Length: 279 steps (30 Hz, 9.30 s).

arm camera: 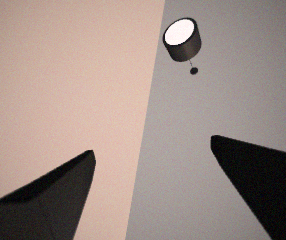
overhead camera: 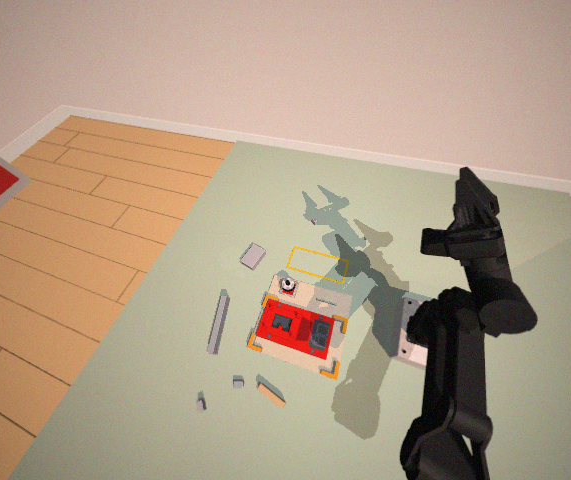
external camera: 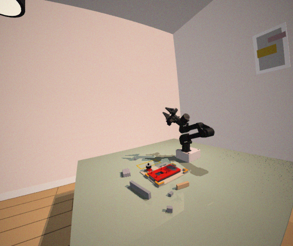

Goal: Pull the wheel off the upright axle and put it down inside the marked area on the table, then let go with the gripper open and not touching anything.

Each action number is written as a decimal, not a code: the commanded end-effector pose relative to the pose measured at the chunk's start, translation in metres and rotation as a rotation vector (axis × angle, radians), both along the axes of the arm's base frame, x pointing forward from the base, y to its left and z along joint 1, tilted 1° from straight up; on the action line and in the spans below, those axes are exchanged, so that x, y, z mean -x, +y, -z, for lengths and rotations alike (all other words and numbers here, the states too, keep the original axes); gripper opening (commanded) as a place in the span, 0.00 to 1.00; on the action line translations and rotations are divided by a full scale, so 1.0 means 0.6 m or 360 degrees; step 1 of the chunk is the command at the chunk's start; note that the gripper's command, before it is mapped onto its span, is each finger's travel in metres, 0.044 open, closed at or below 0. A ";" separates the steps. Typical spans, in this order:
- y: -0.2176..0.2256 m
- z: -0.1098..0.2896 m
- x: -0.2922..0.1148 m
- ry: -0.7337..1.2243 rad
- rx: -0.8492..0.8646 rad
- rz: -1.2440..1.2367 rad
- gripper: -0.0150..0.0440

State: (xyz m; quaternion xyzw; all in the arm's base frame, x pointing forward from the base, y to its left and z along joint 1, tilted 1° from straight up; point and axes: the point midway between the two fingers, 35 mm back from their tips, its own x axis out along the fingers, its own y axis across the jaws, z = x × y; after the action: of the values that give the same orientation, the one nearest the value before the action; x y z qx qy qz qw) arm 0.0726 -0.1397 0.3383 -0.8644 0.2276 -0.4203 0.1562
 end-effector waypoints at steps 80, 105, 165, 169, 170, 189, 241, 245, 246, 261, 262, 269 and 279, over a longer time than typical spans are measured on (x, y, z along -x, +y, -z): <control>0.197 0.542 -0.486 -0.3430 -0.3173 0.2135 0.71; 0.197 0.538 -0.487 -0.3431 -0.3175 0.2133 0.25; 0.196 0.505 -0.486 -0.3444 -0.3185 0.2119 0.25; 0.196 0.503 -0.486 -0.3445 -0.3185 0.2118 0.25; 0.196 0.502 -0.486 -0.3445 -0.3185 0.2118 0.25; 0.196 0.492 -0.485 -0.3449 -0.3189 0.2113 0.25; 0.017 0.429 -0.390 -0.3454 -0.3176 0.2090 0.25; 0.012 0.433 -0.387 -0.3455 -0.3176 0.2089 0.25; 0.012 0.437 -0.387 -0.3455 -0.3176 0.2089 0.25; 0.012 0.549 -0.395 -0.3455 -0.3176 0.2090 0.25; 0.012 0.561 -0.395 -0.3455 -0.3176 0.2090 0.25; 0.014 0.603 -0.392 -0.3454 -0.3175 0.2091 0.25; 0.015 0.597 -0.390 -0.3448 -0.3161 0.2114 0.70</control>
State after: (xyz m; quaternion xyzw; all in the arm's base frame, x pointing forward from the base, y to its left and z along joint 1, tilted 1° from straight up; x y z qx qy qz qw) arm 0.3067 -0.1306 -0.0196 -0.5082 -0.4994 0.4866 -0.5055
